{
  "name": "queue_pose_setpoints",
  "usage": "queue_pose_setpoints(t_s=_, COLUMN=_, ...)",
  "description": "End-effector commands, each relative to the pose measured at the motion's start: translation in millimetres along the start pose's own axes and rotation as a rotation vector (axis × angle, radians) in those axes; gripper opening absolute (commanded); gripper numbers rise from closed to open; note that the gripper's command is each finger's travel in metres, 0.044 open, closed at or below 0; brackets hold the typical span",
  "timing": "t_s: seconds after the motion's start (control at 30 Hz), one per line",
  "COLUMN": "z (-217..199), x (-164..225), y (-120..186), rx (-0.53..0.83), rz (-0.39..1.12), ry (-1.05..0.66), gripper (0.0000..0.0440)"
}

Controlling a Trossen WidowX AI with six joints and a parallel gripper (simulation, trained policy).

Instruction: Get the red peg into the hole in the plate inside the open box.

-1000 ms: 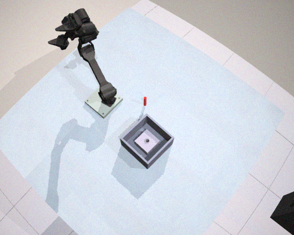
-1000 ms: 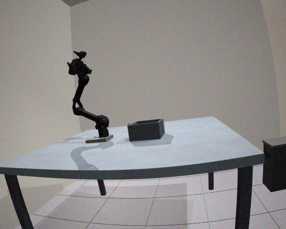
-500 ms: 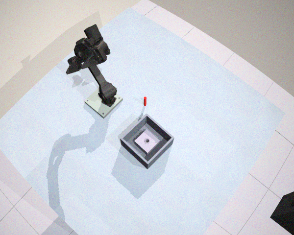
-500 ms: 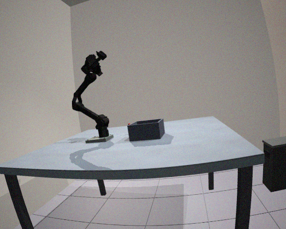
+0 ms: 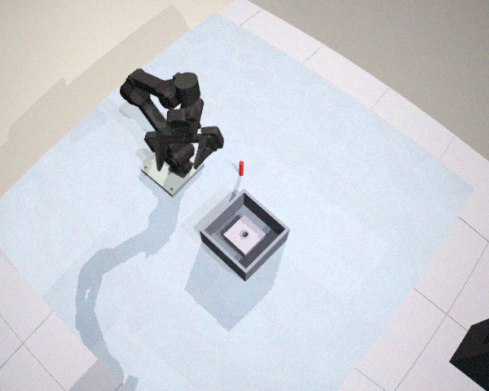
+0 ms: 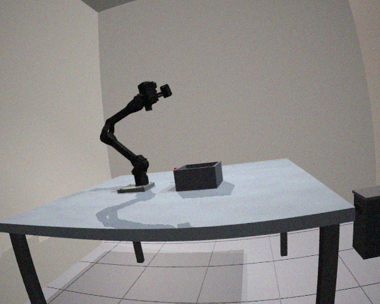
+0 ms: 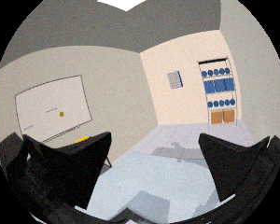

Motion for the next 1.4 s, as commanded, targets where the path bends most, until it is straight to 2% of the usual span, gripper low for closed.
queue_pose_setpoints(t_s=0.0, z=13.7, x=24.1, y=-4.3, rx=-0.047, rz=0.094, ry=0.074, gripper=0.044)
queue_pose_setpoints(t_s=0.4, z=51.3, x=88.8, y=5.0, rx=-0.219, rz=0.412, ry=0.279, gripper=0.044)
queue_pose_setpoints(t_s=0.8, z=74.4, x=143.3, y=42.0, rx=-0.342, rz=0.77, ry=0.436, gripper=0.044)
queue_pose_setpoints(t_s=1.07, z=80.2, x=171.9, y=79.5, rx=-0.351, rz=1.032, ry=0.509, gripper=0.044)
queue_pose_setpoints(t_s=1.37, z=78.5, x=199.0, y=121.4, rx=-0.279, rz=1.269, ry=0.584, gripper=0.044)
Point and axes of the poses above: the point midway between the two fingers, 35 mm back from their tips, its own y axis back along the fingers, its own z axis across the jaws, x = y × z, the point moved 10 cm from there along y, back along the fingers, and after that the axes turned 2 degrees about y, right-handed, at the moved point
